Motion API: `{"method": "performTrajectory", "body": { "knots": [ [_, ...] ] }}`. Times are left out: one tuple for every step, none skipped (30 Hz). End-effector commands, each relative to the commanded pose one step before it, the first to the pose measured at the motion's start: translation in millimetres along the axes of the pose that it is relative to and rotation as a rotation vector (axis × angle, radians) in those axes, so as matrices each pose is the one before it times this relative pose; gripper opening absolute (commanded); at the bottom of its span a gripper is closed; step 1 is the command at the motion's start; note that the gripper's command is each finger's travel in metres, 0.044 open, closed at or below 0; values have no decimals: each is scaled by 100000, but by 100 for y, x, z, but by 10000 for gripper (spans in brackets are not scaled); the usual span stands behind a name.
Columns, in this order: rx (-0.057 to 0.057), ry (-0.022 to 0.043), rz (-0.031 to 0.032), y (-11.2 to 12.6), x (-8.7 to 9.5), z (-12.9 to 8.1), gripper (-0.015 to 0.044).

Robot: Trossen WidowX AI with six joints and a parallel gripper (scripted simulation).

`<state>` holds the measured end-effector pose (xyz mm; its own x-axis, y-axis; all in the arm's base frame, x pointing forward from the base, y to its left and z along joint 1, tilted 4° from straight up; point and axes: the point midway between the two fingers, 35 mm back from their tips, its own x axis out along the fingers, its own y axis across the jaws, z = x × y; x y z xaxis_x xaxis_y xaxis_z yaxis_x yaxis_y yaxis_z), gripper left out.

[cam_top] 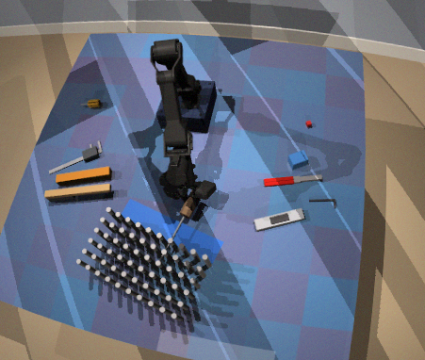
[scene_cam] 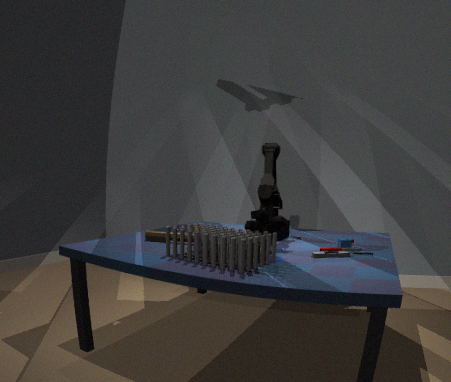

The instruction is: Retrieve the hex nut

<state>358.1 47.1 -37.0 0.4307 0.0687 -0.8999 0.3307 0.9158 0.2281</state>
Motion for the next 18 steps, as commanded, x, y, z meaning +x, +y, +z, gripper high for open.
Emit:
{"method": "performTrajectory", "body": {
  "knots": [
    [-440,-780,841,283,39,600,0],
    [-2,-7,0,0,25,59,0],
    [-2,-7,0,0,25,59,0],
    [-2,-7,0,0,25,59,0],
    [-2,-7,0,0,25,59,0],
    [-2,-7,0,0,25,59,0],
    [-2,-7,0,0,25,59,0],
    [-2,-7,0,0,25,59,0],
    [-2,-7,0,0,25,59,0],
    [-2,-7,0,0,25,59,0],
    [-2,-7,0,0,25,59,0],
    [-2,-7,0,0,25,59,0],
    [-2,-7,0,0,25,59,0],
    [-2,-7,0,0,25,59,0],
    [-2,-6,0,0,24,58,0],
    [-2,-6,0,0,24,58,0],
    [-2,-6,0,0,24,58,0],
    [-2,-6,0,0,24,58,0]
  ]
}}
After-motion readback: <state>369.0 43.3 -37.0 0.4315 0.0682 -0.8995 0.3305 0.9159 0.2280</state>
